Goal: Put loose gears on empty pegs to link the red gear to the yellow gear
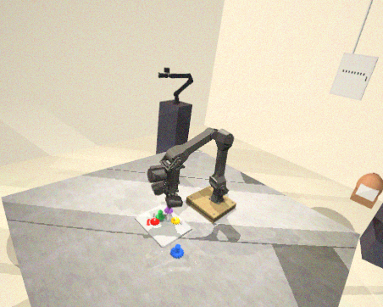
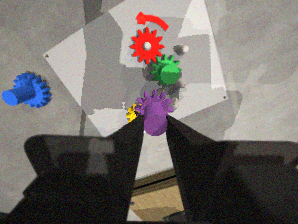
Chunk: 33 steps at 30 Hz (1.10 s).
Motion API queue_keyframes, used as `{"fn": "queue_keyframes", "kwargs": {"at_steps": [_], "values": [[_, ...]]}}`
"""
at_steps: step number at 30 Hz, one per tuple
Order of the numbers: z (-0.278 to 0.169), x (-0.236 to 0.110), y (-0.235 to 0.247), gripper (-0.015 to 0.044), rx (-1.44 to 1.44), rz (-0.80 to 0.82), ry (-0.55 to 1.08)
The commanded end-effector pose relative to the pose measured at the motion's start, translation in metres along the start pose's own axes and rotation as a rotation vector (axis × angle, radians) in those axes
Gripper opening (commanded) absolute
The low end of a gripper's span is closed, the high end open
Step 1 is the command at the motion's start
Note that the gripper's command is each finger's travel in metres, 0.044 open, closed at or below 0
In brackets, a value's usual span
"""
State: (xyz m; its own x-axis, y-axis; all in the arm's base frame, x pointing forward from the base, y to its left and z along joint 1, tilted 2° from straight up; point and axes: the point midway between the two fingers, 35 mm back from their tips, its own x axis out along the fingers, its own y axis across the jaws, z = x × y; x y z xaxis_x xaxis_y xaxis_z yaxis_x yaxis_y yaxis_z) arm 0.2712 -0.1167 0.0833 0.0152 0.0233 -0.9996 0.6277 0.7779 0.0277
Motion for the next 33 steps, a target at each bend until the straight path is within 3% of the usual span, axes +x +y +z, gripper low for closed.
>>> {"fn": "queue_keyframes", "kwargs": {"at_steps": [1, 16, 33], "values": [[0.0, 0.003, 0.0, 0.0, -0.008, -0.004, 0.0], [0.0, 0.023, -0.001, 0.0, -0.098, -0.004, 0.001], [-0.001, 0.042, -0.001, 0.0, 0.317, -0.004, 0.0]]}}
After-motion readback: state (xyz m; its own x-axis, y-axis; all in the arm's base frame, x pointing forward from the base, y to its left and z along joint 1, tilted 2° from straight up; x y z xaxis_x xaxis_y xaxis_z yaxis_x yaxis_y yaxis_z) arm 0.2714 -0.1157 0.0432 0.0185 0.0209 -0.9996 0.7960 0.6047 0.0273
